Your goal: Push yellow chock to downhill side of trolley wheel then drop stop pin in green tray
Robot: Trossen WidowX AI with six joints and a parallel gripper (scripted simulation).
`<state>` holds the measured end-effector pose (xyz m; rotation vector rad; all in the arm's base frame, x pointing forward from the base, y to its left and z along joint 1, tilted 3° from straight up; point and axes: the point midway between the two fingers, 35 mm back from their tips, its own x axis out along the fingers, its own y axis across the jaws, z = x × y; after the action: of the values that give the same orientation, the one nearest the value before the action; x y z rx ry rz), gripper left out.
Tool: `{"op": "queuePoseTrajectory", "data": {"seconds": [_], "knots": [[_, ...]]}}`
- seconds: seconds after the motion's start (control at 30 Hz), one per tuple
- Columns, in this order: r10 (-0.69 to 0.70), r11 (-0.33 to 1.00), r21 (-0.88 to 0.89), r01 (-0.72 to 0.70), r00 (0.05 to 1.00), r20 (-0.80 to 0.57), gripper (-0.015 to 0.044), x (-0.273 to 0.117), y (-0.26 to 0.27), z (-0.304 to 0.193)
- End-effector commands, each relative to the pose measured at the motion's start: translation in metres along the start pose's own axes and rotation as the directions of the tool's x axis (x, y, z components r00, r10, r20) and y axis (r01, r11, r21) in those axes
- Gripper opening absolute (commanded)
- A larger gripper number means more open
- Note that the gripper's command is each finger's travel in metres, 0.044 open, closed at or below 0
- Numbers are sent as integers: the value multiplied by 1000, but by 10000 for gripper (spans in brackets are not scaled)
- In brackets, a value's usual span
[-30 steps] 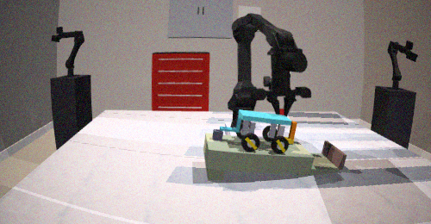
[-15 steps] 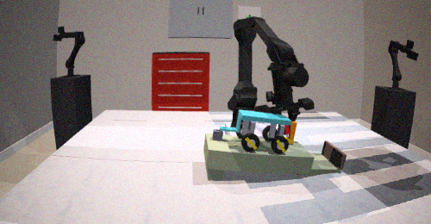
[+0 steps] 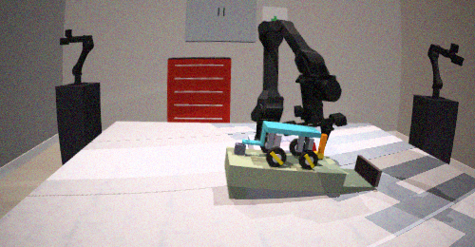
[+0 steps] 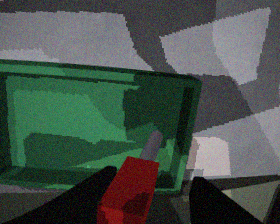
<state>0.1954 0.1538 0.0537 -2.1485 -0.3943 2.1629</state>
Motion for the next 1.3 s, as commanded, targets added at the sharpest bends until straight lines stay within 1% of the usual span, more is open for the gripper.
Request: {"op": "queuePoseTrajectory", "data": {"seconds": [0.0,1.27], "knots": [[-1,1000,-3,1,1000,6,190,1,3,1],[1,1000,-3,-1,1000,5,190,4,23,-3]]}}
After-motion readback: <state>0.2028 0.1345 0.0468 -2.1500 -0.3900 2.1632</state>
